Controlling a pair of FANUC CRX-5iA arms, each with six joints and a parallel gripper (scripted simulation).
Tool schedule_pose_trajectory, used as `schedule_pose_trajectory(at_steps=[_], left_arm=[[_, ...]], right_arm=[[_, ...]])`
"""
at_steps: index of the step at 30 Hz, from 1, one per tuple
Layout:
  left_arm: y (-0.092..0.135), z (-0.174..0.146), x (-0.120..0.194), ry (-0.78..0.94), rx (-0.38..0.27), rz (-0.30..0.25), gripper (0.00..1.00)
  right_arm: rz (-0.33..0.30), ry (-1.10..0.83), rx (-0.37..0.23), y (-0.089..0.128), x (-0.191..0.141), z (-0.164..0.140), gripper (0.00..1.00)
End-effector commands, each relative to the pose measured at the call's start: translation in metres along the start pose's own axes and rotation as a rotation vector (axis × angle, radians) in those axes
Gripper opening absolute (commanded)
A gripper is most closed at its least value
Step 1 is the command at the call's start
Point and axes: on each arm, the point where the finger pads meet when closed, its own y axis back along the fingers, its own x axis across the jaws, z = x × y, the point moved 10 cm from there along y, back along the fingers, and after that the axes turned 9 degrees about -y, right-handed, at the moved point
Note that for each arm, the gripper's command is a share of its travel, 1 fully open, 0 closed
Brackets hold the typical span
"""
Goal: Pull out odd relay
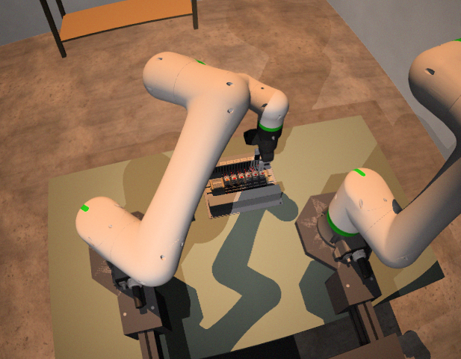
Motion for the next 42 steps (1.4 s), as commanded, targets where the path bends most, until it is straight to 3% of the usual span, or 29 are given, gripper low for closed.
schedule_pose_trajectory(at_steps=[1,15,33,42], left_arm=[[0.001,0.001,0.001,0.000,-0.002,0.001,0.98],[0.001,-0.005,0.000,0.000,-0.002,0.001,0.98],[0.001,-0.082,-0.013,0.000,-0.002,0.001,0.98],[0.001,-0.089,-0.014,0.000,-0.002,0.001,0.98]], right_arm=[[0.000,0.000,-0.002,0.001,0.000,0.000,1.00],[0.000,0.000,-0.002,0.001,0.000,0.000,1.00],[0.000,0.000,-0.002,0.001,0.000,0.000,1.00],[0.000,0.000,-0.002,0.001,0.000,0.000,1.00]])
